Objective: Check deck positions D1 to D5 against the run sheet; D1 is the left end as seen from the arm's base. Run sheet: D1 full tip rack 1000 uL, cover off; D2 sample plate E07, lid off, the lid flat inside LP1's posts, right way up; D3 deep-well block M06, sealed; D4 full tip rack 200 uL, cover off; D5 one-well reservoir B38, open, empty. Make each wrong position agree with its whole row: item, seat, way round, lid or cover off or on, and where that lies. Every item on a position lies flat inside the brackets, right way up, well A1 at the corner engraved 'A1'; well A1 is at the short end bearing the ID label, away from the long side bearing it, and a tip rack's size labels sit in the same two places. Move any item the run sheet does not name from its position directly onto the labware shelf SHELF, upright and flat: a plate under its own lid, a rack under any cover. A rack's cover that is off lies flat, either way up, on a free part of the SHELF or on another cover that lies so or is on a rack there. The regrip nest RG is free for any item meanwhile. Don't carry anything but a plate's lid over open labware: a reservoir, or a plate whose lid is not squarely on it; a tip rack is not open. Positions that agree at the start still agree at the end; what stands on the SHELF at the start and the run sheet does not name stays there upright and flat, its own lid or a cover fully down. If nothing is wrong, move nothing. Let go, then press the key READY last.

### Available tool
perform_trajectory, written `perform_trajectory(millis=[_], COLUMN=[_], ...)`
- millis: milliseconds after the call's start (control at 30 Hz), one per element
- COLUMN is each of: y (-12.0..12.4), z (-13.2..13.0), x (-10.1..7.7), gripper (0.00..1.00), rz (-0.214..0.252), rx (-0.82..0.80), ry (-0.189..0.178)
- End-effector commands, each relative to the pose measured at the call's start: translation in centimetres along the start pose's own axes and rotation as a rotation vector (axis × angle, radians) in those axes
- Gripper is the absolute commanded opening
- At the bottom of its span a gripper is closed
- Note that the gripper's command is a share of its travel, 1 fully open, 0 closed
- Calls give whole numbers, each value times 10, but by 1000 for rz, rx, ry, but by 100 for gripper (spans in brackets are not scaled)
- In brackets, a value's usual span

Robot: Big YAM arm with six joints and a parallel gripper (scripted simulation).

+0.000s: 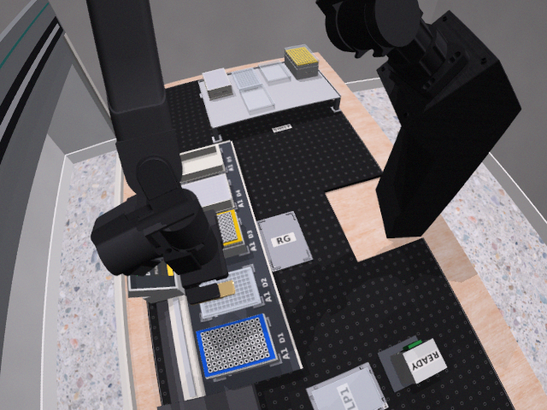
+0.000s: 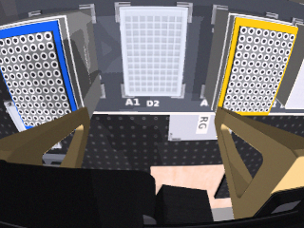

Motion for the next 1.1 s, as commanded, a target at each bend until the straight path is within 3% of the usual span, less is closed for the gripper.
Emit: perform_trajectory(millis=[0, 133, 200, 267, 1067], y=[-7, -7, -5, -5, 4], z=[1, 1, 19, 19, 131], x=[-3, -3, -2, -2, -5], gripper=[100, 100, 100, 100, 100], rz=[-15, -15, -2, -2, -5], rx=[14, 14, 6, 6, 4], ry=[-3, -3, -6, -6, -11])
Point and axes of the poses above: the point where the finger pads meet when closed, its own x axis out along the fingers, its own z axis across the jaws, y = z × x, the point moved 10 cm from there along -x, back along the fingers, and after that the axes turned 4 degrees about x, right-handed, at the moved point
